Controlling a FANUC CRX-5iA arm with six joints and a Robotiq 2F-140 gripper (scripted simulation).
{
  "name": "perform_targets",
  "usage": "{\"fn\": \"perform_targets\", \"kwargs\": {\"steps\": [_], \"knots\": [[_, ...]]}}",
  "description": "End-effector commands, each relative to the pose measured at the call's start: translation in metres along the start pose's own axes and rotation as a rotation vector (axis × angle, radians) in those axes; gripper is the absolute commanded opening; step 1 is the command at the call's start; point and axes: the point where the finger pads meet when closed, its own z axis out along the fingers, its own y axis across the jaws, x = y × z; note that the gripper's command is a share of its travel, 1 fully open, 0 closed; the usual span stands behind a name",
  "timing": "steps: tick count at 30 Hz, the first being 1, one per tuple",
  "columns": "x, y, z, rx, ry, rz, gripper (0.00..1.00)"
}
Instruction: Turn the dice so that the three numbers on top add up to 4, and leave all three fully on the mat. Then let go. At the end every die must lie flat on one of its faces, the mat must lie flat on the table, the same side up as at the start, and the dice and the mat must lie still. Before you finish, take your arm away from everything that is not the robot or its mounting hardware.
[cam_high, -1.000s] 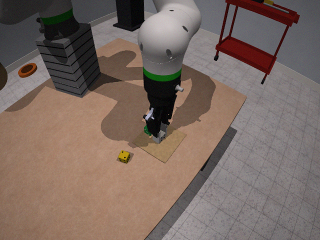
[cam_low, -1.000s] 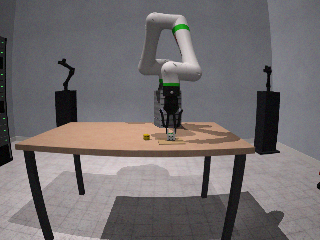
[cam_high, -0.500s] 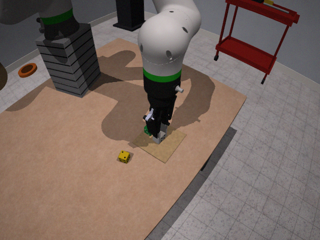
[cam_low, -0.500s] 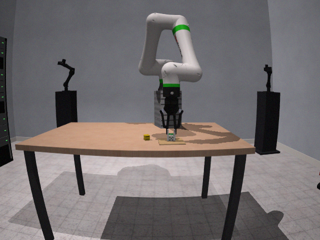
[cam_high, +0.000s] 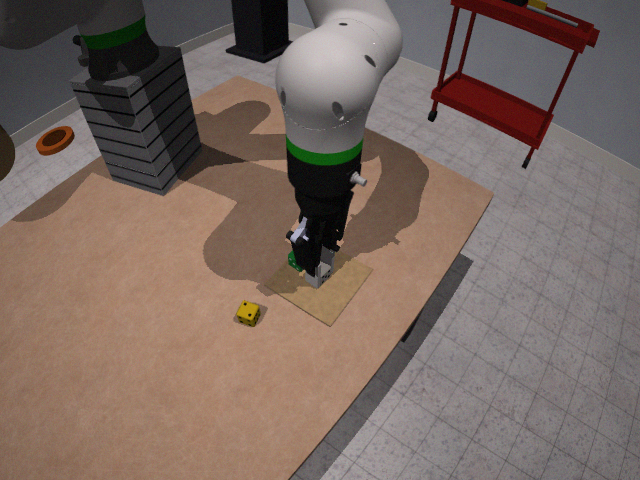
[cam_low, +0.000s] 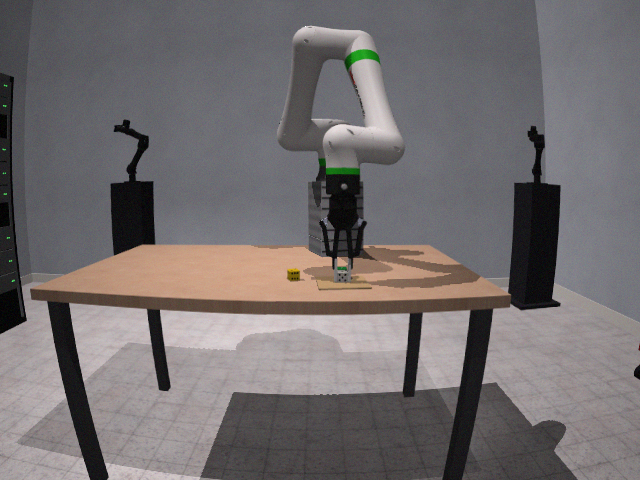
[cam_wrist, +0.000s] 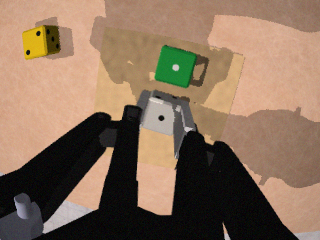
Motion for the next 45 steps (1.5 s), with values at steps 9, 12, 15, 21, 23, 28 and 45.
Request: {"fn": "perform_targets", "kwargs": {"steps": [9, 12, 15, 21, 23, 28, 45], "knots": [[-0.0002, 0.0000, -0.0001, 0.000, 0.000, 0.000, 0.16], [-0.0002, 0.0000, -0.0001, 0.000, 0.000, 0.000, 0.16], [-0.0002, 0.0000, -0.0001, 0.000, 0.000, 0.000, 0.16], [-0.0002, 0.0000, -0.0001, 0.000, 0.000, 0.000, 0.16], [-0.0002, 0.0000, -0.0001, 0.000, 0.000, 0.000, 0.16], [-0.0002, 0.0000, -0.0001, 0.000, 0.000, 0.000, 0.16], [-0.0002, 0.0000, -0.0001, 0.000, 0.000, 0.000, 0.28]]}}
